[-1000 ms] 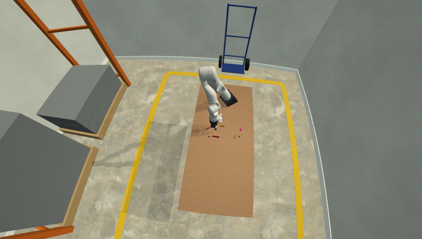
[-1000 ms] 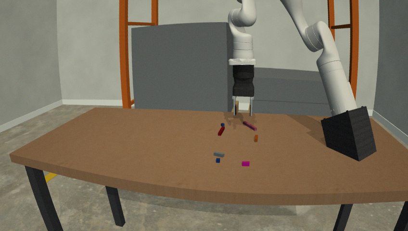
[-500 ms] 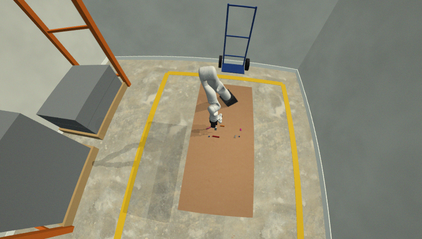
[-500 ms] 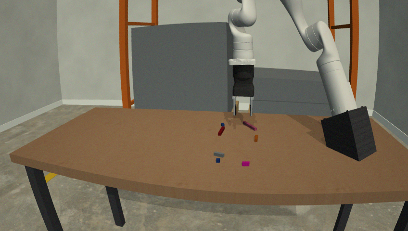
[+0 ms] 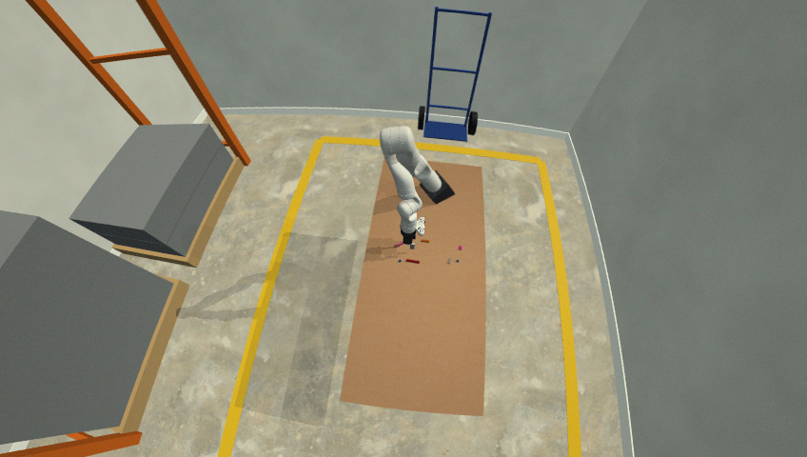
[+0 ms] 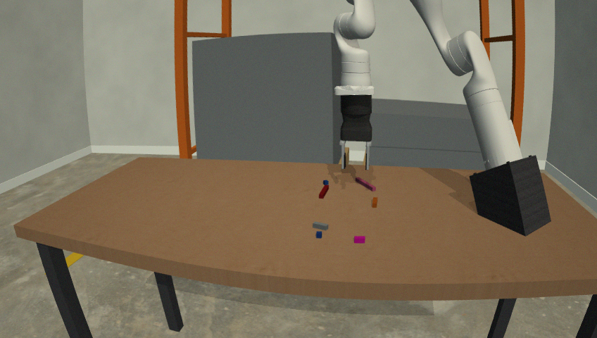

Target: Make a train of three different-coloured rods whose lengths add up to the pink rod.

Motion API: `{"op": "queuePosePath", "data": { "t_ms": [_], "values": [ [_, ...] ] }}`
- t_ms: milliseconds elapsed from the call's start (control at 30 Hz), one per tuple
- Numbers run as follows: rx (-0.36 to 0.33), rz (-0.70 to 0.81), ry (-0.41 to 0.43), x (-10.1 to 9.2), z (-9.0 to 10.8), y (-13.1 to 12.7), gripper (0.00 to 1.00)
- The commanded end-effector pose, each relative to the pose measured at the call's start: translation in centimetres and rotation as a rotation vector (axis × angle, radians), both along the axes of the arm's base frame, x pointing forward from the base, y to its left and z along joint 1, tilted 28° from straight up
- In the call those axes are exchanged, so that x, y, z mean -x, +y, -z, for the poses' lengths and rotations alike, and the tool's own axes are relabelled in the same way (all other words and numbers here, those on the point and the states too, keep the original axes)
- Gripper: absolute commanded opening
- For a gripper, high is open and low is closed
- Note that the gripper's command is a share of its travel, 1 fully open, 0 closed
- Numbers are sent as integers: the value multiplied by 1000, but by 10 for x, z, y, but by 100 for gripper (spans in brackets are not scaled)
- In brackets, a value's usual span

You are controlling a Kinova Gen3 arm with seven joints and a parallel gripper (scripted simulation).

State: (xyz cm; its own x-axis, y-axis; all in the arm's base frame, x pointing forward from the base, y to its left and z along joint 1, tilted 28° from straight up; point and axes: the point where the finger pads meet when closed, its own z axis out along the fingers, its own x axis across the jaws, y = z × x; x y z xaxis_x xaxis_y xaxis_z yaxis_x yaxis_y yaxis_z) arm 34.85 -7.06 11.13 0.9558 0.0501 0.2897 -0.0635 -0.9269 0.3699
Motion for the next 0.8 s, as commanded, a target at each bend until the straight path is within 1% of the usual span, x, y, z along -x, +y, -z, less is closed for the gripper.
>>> {"op": "queuePosePath", "data": {
  "t_ms": [0,567,767],
  "values": [
    [0,0,-1,0,0,0,100],
    [-10,33,-12,-2,2,6,100],
    [-33,116,-41,-8,6,20,100]
  ]
}}
